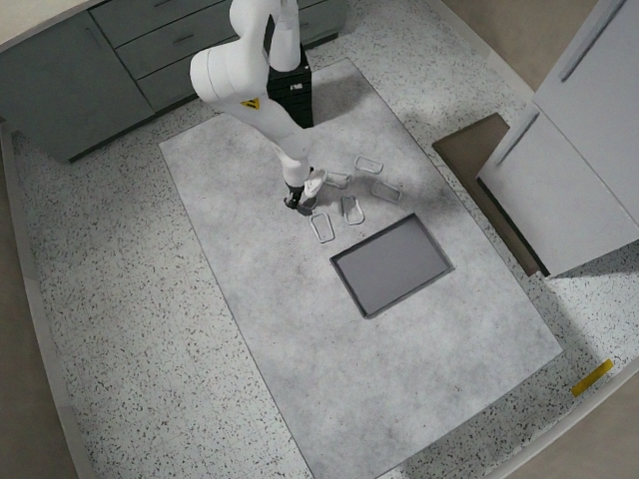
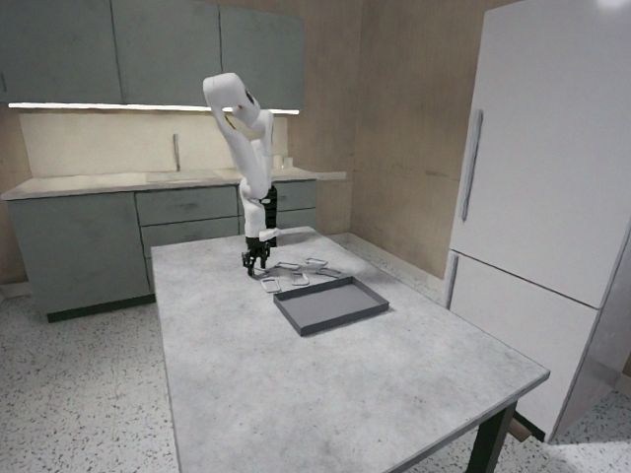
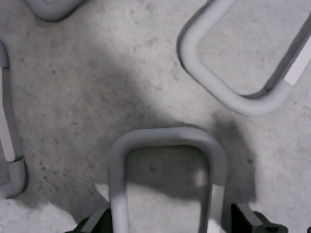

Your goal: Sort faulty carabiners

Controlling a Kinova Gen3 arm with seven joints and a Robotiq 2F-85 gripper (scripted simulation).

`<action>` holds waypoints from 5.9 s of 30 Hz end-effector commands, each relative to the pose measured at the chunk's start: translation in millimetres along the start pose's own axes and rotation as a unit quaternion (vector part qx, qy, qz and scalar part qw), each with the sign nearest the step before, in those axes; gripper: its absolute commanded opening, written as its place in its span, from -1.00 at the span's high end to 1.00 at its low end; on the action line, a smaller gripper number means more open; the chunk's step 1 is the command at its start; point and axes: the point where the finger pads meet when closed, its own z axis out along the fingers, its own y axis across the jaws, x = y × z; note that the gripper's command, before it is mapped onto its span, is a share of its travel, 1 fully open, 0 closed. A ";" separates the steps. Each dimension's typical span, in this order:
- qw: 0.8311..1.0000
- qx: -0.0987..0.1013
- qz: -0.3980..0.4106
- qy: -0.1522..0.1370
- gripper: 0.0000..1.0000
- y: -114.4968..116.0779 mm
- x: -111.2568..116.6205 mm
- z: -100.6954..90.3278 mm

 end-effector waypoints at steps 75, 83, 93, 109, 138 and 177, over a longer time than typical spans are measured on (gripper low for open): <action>1.000 -0.002 0.000 0.001 -0.22 2.0 1.1 -1.5; 1.000 -0.002 0.000 0.001 -0.22 2.0 1.1 -1.5; 1.000 -0.002 0.000 0.001 -0.22 2.5 1.3 -1.9; 1.000 -0.002 0.000 0.001 -0.18 2.5 1.3 -1.9; 1.000 -0.003 0.000 0.001 -0.18 2.9 1.5 -2.2; 1.000 -0.003 0.000 0.001 -1.00 3.0 1.6 -2.6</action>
